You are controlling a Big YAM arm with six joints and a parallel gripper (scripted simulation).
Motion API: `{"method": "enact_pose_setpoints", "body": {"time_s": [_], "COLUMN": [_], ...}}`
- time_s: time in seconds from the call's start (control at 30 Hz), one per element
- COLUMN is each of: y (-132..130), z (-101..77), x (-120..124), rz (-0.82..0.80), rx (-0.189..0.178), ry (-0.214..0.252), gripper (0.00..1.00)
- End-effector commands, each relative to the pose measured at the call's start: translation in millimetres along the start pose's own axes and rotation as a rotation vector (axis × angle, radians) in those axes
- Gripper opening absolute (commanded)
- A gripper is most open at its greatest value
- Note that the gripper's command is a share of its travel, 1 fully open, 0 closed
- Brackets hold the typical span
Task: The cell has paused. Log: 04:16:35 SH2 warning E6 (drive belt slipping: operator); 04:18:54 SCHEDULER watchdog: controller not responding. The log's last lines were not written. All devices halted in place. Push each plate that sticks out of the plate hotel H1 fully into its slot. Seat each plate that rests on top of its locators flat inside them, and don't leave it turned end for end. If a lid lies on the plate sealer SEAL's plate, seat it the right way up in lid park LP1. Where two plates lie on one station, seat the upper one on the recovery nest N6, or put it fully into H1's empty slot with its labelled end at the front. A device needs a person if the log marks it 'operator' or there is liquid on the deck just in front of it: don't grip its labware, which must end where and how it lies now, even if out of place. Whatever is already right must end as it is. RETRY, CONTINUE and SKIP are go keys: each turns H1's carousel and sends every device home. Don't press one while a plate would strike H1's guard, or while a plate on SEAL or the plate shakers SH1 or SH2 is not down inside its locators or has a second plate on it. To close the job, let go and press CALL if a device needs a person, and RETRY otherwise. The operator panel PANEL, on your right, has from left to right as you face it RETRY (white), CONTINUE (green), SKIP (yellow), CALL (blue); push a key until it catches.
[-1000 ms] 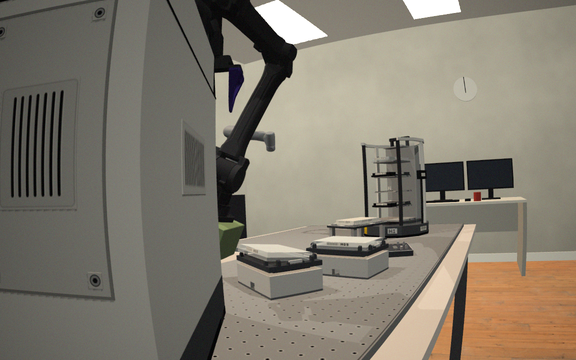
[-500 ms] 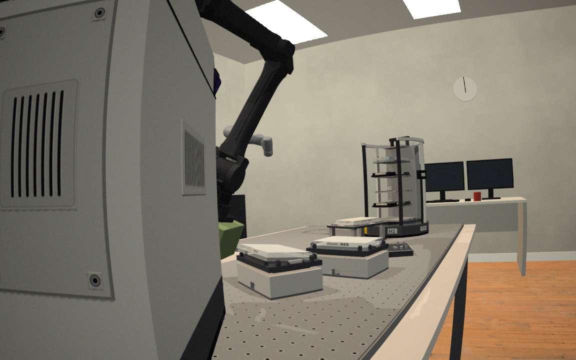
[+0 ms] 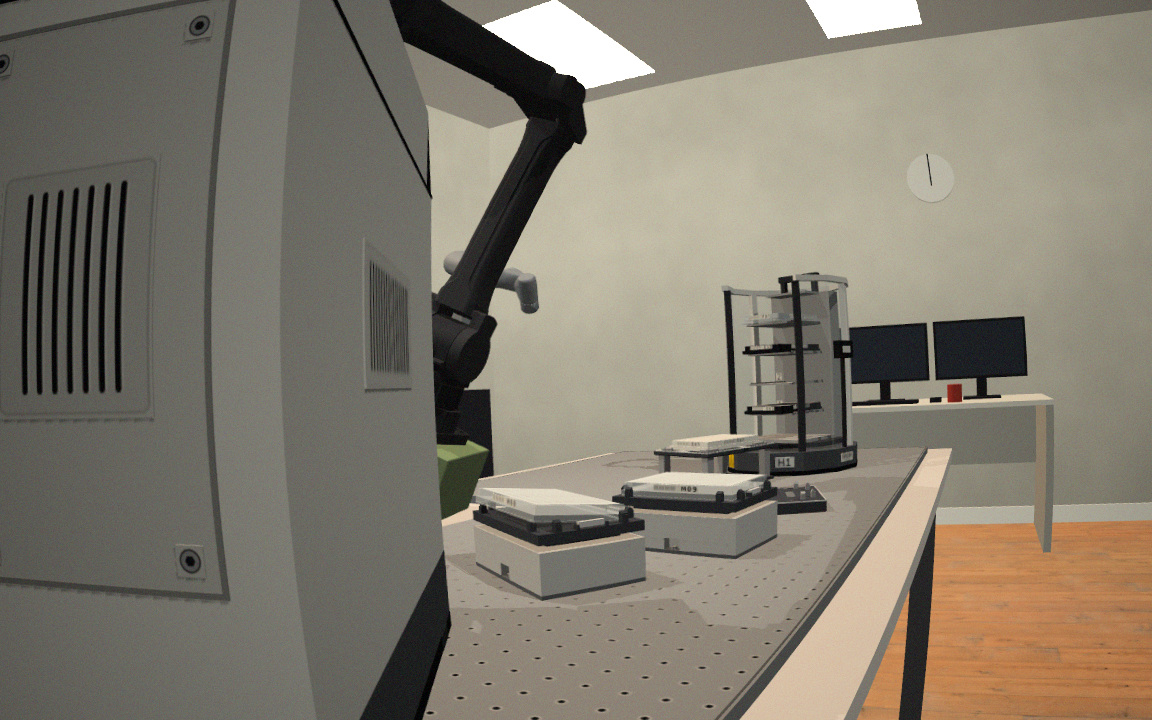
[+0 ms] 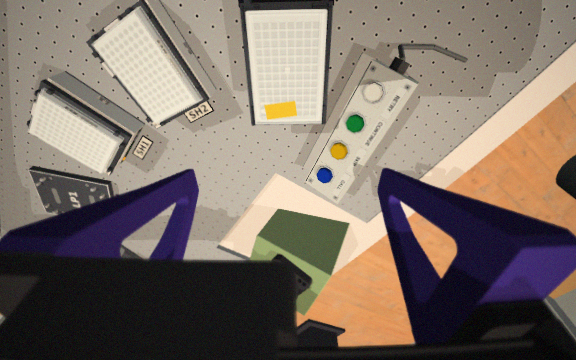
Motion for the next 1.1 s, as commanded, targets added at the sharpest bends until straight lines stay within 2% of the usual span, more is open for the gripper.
{"method": "enact_pose_setpoints", "body": {"time_s": [0.0, 0.23, 0.27, 0.37, 0.43, 0.93, 1.0, 1.07], "y": [3.6, 3.6, 5.8, 4.3, 4.3, 3.6, 3.6, 3.7], "z": [-12.6, -12.6, 4.6, 22.8, 22.8, 100.3, 100.3, 110.3], "x": [-8.2, -8.2, -3.9, -4.8, -4.8, -4.6, -4.6, -4.6], "rz": [-0.028, -0.028, -0.046, -0.02, -0.02, -0.017, -0.017, -0.017], "rx": [0.007, 0.007, 0.002, 0.0, 0.0, -0.002, -0.002, -0.002], "ry": [-0.035, -0.035, -0.015, -0.006, -0.006, 0.0, 0.0, 0.0], "gripper": [1.0, 1.0, 1.0, 1.0, 1.0, 1.0, 1.0, 1.0]}}
Point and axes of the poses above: the point where the finger pads meet when closed, its own z axis out along the fingers, its own y axis across the jaws, x = y × z, the point moved 2 cm from there along -z, back along the fingers, and after that the axes turned 13 degrees about z, right-handed, at the moved point
